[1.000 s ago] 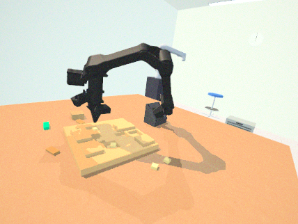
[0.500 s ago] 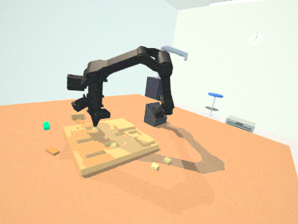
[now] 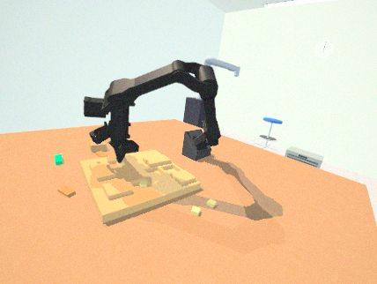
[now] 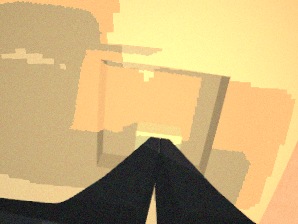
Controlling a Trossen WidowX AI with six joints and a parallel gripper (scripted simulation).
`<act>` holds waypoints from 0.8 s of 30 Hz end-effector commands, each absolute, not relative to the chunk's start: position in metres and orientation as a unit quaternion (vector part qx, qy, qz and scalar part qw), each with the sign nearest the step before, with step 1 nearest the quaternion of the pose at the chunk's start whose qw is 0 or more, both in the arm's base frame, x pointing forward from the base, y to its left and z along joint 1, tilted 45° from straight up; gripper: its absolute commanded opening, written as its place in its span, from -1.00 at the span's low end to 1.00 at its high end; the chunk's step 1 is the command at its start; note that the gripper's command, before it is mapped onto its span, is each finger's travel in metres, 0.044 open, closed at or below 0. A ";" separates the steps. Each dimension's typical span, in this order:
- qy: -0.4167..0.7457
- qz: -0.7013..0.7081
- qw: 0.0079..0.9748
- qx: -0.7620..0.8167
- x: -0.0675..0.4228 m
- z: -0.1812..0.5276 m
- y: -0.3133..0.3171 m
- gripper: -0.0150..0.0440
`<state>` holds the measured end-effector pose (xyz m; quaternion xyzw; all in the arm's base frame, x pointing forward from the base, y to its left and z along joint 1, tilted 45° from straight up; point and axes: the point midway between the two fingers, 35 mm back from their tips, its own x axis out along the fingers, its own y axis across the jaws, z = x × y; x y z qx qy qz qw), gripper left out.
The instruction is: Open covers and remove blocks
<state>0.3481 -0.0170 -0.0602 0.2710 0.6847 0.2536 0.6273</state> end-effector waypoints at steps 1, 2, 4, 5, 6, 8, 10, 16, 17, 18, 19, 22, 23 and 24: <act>0.684 0.255 0.627 0.273 0.354 -0.061 -0.015 -0.49; 0.684 0.255 0.627 0.273 0.355 -0.061 -0.014 -0.49; 0.684 0.255 0.627 0.273 0.359 -0.062 -0.014 -0.49; 0.684 0.255 0.627 0.273 0.360 -0.062 -0.014 -0.49; 0.684 0.255 0.627 0.273 0.362 -0.062 -0.014 -0.49; 0.684 0.255 0.627 0.273 0.365 -0.063 -0.014 -0.49; 0.684 0.255 0.627 0.273 0.368 -0.063 -0.014 -0.49; 0.684 0.255 0.627 0.273 0.371 -0.063 -0.014 -0.49; 0.684 0.255 0.627 0.273 0.371 -0.063 -0.014 -0.49; 0.684 0.255 0.627 0.273 0.371 -0.063 -0.014 -0.49; 0.682 0.260 0.629 0.268 0.371 -0.063 -0.014 -0.49; 0.669 0.292 0.641 0.238 0.371 -0.063 -0.014 -0.49; 0.660 0.312 0.648 0.218 0.370 -0.062 -0.015 -0.49; 0.648 0.336 0.655 0.194 0.369 -0.062 -0.015 -0.49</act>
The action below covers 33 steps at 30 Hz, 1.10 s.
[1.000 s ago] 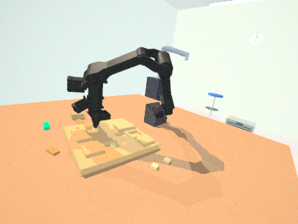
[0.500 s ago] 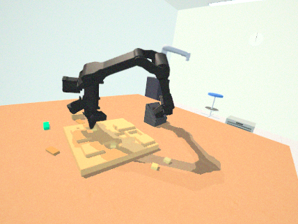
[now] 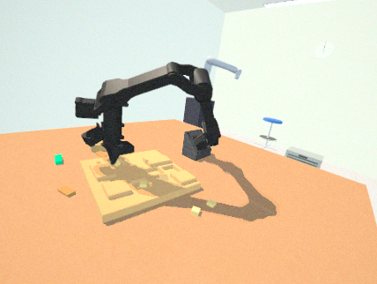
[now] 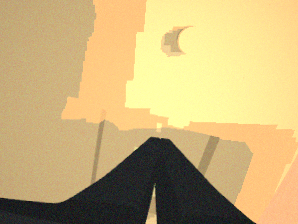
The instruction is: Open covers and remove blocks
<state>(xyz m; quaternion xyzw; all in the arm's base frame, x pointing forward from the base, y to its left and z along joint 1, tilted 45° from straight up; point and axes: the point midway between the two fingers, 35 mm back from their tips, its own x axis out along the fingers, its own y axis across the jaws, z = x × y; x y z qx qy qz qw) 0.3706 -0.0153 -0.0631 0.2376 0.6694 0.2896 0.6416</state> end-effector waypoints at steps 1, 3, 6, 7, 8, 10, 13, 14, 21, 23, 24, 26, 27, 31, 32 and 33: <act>0.633 0.363 0.663 0.167 0.369 -0.061 -0.016 -0.49; 0.635 0.359 0.662 0.170 0.368 -0.061 -0.016 -0.49; 0.642 0.347 0.659 0.183 0.366 -0.060 -0.018 -0.49; 0.645 0.341 0.657 0.189 0.366 -0.059 -0.018 -0.49; 0.648 0.335 0.655 0.195 0.365 -0.058 -0.019 -0.49; 0.655 0.322 0.651 0.208 0.363 -0.057 -0.020 -0.49; 0.664 0.303 0.645 0.227 0.360 -0.055 -0.022 -0.49; 0.667 0.297 0.643 0.233 0.359 -0.055 -0.023 -0.49; 0.677 0.274 0.634 0.255 0.355 -0.052 -0.025 -0.49; 0.677 0.274 0.634 0.255 0.355 -0.052 -0.025 -0.49; 0.677 0.274 0.634 0.255 0.355 -0.052 -0.025 -0.49; 0.677 0.274 0.634 0.255 0.355 -0.052 -0.025 -0.49; 0.677 0.274 0.634 0.255 0.355 -0.052 -0.025 -0.49; 0.677 0.274 0.634 0.255 0.355 -0.052 -0.025 -0.49; 0.677 0.274 0.634 0.255 0.355 -0.052 -0.025 -0.49; 0.677 0.274 0.634 0.255 0.355 -0.052 -0.025 -0.49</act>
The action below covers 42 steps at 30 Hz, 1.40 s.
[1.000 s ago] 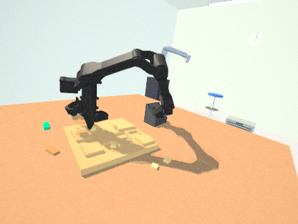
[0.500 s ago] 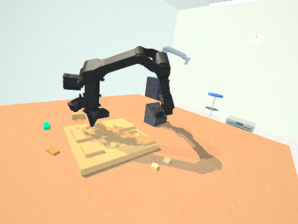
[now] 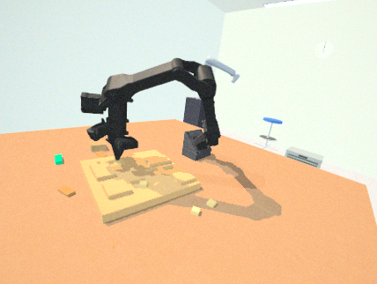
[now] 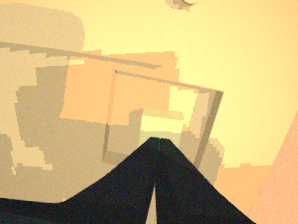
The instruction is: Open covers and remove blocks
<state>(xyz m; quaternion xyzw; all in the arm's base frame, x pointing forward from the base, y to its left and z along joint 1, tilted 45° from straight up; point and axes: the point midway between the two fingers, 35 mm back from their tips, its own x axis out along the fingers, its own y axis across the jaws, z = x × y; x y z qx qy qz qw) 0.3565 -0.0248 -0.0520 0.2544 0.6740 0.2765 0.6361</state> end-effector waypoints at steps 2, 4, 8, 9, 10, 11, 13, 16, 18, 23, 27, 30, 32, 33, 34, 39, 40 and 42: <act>0.677 0.274 0.634 0.255 0.355 -0.052 -0.025 -0.49; 0.677 0.274 0.634 0.255 0.355 -0.052 -0.025 -0.49; 0.677 0.274 0.634 0.255 0.355 -0.052 -0.025 -0.49; 0.677 0.274 0.634 0.255 0.355 -0.052 -0.025 -0.49; 0.677 0.274 0.634 0.255 0.355 -0.052 -0.025 -0.49; 0.674 0.276 0.636 0.255 0.356 -0.052 -0.025 -0.49; 0.674 0.276 0.636 0.255 0.356 -0.053 -0.024 -0.49; 0.675 0.276 0.636 0.255 0.356 -0.054 -0.023 -0.49; 0.675 0.275 0.635 0.255 0.355 -0.056 -0.022 -0.49; 0.676 0.274 0.634 0.255 0.354 -0.059 -0.019 -0.49; 0.677 0.274 0.634 0.255 0.354 -0.061 -0.017 -0.49; 0.677 0.274 0.634 0.255 0.354 -0.061 -0.017 -0.49; 0.677 0.274 0.634 0.255 0.354 -0.061 -0.017 -0.49; 0.677 0.274 0.634 0.255 0.354 -0.061 -0.017 -0.49; 0.677 0.274 0.634 0.255 0.355 -0.061 -0.017 -0.49; 0.677 0.274 0.634 0.255 0.358 -0.063 -0.014 -0.49; 0.677 0.274 0.634 0.255 0.358 -0.063 -0.014 -0.49; 0.677 0.274 0.634 0.255 0.358 -0.063 -0.014 -0.49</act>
